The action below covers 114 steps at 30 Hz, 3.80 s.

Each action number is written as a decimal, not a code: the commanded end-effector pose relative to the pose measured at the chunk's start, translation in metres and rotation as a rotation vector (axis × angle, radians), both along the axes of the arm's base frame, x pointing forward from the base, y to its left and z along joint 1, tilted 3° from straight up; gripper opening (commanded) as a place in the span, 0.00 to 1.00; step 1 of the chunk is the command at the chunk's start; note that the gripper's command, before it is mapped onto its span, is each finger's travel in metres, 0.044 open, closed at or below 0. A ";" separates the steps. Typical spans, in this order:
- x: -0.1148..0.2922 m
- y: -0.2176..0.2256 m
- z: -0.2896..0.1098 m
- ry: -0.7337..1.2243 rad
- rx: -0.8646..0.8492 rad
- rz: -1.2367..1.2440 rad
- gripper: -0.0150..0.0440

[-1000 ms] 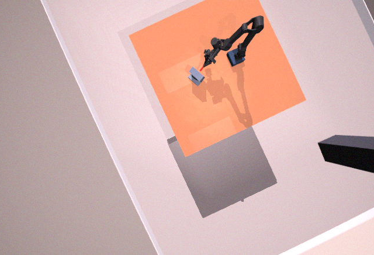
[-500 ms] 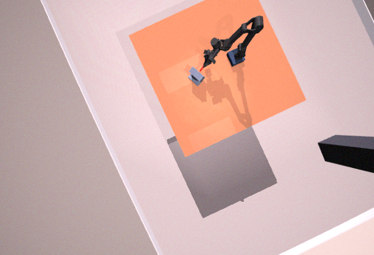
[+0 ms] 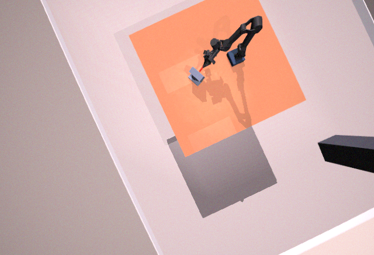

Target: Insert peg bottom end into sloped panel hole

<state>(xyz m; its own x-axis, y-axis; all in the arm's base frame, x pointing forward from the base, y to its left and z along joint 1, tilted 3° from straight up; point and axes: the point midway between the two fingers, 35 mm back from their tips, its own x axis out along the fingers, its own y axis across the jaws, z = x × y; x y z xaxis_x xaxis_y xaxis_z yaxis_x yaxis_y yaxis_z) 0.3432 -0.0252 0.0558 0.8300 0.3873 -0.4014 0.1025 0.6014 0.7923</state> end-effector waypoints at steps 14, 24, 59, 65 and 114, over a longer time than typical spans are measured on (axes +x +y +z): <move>0.005 0.002 -0.004 0.005 0.003 -0.003 0.25; 0.010 0.005 -0.006 0.004 0.004 -0.003 0.25; 0.024 0.012 -0.014 0.003 0.004 -0.002 0.25; 0.023 0.012 -0.011 -0.001 0.002 0.000 0.25; -0.005 -0.009 0.003 0.014 -0.006 0.001 1.00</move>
<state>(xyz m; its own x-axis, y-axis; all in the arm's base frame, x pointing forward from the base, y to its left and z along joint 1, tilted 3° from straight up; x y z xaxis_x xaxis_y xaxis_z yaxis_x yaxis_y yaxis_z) 0.3416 -0.0318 0.0540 0.8205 0.3862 -0.4214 0.1219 0.6021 0.7891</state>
